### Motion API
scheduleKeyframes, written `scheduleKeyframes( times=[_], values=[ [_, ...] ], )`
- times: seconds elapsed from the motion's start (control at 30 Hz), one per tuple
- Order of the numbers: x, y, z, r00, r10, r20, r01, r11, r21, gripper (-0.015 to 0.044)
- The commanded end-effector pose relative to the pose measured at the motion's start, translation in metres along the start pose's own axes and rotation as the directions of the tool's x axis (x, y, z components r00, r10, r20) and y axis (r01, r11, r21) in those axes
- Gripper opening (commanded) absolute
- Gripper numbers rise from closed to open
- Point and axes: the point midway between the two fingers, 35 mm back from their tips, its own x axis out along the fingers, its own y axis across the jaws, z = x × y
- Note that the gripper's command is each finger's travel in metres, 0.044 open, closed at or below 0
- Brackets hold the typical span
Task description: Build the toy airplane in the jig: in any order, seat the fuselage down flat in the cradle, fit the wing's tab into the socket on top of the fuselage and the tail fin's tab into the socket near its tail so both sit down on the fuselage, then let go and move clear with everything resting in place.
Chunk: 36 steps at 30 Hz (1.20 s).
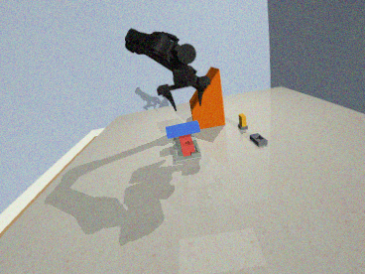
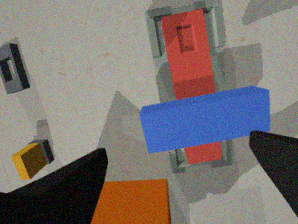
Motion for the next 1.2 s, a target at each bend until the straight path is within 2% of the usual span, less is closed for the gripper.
scheduleKeyframes(
  times=[0.0,0.23,0.4,0.63,0.77,1.17],
  values=[
    [-0.003,0.062,0.004,0.999,0.035,0.008,-0.035,0.999,-0.021,0.044],
    [-0.004,0.17,-0.024,0.999,0.035,-0.004,-0.035,0.999,-0.021,0.044],
    [0.004,0.221,-0.059,1.0,-0.009,-0.01,0.009,1.0,-0.001,0.044],
    [0.007,0.223,-0.061,1.0,-0.011,-0.01,0.011,1.0,0.0,0.044],
    [0.057,0.222,-0.061,1.0,-0.013,-0.01,0.013,1.0,0.0,0.044],
    [0.075,0.221,-0.062,1.0,-0.014,-0.01,0.014,1.0,0.0,0.044]
  ],
)
